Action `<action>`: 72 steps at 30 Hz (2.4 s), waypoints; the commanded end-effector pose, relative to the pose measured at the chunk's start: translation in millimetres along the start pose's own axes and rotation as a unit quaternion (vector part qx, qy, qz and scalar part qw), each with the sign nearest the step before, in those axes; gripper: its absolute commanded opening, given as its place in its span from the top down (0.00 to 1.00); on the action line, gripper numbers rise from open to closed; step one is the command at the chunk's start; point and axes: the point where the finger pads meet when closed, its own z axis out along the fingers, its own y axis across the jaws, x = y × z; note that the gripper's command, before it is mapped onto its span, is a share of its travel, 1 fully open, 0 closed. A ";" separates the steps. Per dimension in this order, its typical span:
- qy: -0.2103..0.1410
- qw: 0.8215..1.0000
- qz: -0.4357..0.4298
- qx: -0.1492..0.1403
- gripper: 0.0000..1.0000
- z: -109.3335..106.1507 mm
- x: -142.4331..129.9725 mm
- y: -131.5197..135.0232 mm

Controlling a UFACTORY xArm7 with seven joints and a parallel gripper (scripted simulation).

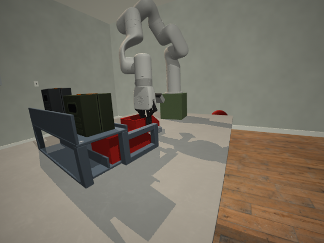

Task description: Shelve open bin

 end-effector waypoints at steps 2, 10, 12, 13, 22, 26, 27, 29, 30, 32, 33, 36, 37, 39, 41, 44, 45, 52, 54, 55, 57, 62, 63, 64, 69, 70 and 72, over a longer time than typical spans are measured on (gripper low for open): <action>-0.002 1.000 0.000 0.000 0.72 -0.9 -1.3 0.2; -0.002 1.000 0.000 0.000 0.72 -0.9 -1.3 0.2; -0.002 1.000 0.000 0.000 0.72 -0.9 -1.3 0.2; -0.002 1.000 0.000 0.000 0.72 -0.9 -1.3 0.2; -0.002 1.000 0.000 0.000 0.72 -40.9 -1.2 0.2; -0.002 1.000 0.000 0.000 0.72 -40.9 -1.2 0.2; -0.002 1.000 0.000 0.000 0.72 -40.9 -1.2 0.2; -0.002 1.000 0.000 0.000 0.72 -40.9 -1.2 0.2; -0.002 1.000 0.000 0.000 0.72 -40.9 -1.2 0.2; -0.002 1.000 0.000 0.000 0.72 -40.9 -1.2 0.2; -0.002 1.000 0.000 0.000 0.72 -40.9 -1.2 0.2; -0.003 1.000 0.000 0.001 0.72 -61.5 -1.2 0.1; -0.002 1.000 0.000 0.000 0.72 -72.5 -1.1 0.2; -0.002 1.000 0.000 0.000 0.72 -94.5 -1.1 0.2; -0.002 1.000 0.000 0.000 0.72 -94.5 -1.1 0.2; -0.002 1.000 0.000 0.000 0.72 -94.5 -1.1 0.2; -0.002 1.000 0.000 0.000 0.72 -94.5 -1.1 0.2; -0.007 1.000 0.001 0.004 0.67 -91.4 -1.3 0.3; -0.007 1.000 0.001 0.004 0.67 -91.4 -1.3 0.3; -0.007 1.000 0.001 0.004 0.67 -91.4 -1.3 0.3; -0.007 1.000 0.001 0.004 0.67 -91.4 -1.3 0.3; -0.007 1.000 0.001 0.004 0.67 -91.4 -1.3 0.3; -0.007 1.000 0.001 0.004 0.67 -91.4 -1.3 0.3; -0.007 1.000 0.001 0.004 0.67 -91.4 -1.3 0.3; -0.006 1.000 0.027 0.004 0.67 -90.4 -7.7 -4.3; -0.006 0.999 0.053 0.004 0.67 -89.5 -14.2 -8.9; -0.006 0.995 0.104 0.003 0.67 -87.6 -27.1 -18.2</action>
